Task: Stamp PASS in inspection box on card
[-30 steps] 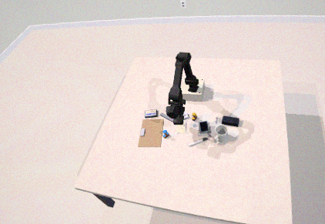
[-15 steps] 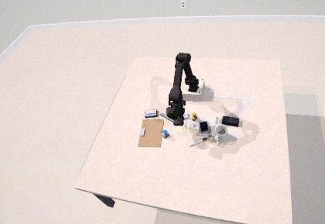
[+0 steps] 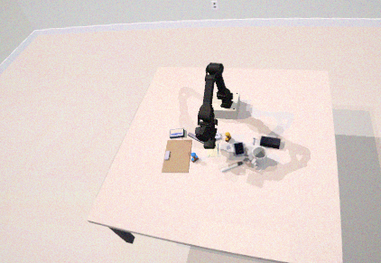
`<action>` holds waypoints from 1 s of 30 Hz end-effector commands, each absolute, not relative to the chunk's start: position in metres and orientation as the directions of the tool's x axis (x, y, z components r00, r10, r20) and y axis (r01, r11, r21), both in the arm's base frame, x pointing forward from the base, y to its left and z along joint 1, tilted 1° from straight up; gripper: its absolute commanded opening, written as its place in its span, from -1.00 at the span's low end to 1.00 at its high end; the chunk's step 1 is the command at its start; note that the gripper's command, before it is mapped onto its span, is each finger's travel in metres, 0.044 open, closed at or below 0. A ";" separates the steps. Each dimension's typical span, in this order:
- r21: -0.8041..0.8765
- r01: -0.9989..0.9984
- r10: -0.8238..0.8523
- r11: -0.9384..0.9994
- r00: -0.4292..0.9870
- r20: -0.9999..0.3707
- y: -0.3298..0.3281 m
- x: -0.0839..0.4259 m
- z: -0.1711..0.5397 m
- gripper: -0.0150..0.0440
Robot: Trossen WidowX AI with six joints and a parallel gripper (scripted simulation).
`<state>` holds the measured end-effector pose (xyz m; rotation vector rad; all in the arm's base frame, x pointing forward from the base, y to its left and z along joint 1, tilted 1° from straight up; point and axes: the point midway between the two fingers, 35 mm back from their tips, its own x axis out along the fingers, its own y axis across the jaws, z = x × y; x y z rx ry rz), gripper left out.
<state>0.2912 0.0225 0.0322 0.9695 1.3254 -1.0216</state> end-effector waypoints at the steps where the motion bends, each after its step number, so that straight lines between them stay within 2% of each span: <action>1: -0.022 0.960 -0.025 0.278 -0.015 -1.000 0.023 0.291 0.029 -0.49; 30: -0.020 0.960 -0.025 0.279 -0.014 -1.000 0.023 0.292 0.010 -0.49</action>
